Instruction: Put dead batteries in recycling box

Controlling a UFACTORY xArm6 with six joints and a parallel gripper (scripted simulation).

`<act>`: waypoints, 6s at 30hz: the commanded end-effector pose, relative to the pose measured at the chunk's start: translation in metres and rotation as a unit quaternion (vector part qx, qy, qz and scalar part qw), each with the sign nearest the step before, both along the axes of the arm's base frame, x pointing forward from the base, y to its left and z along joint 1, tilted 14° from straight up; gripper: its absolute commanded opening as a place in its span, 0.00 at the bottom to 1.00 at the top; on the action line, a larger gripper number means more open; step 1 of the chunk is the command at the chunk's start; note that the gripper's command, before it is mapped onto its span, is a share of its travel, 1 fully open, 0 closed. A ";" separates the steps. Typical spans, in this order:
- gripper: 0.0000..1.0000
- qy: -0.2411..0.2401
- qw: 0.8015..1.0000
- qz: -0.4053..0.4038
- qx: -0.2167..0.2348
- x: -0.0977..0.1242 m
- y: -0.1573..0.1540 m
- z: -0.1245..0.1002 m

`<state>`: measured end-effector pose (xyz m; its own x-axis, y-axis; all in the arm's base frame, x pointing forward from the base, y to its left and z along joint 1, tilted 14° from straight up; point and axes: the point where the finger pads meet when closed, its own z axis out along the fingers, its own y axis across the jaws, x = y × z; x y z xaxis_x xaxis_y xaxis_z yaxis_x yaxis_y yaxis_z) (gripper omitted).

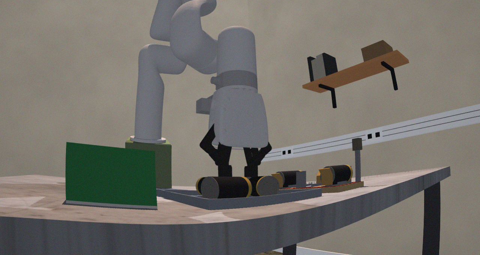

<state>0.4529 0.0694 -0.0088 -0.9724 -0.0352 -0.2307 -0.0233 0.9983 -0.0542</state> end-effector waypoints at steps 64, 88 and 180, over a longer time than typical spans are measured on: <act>0.51 -0.002 1.000 0.000 0.000 -0.011 -0.052 0.127; 0.51 0.000 0.999 0.031 -0.007 -0.010 -0.052 0.127; 0.28 0.000 0.999 0.031 -0.007 0.020 -0.058 0.007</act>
<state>0.4720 0.0112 -0.0024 -0.9688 -0.0997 -0.2267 -0.0862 0.9939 -0.0686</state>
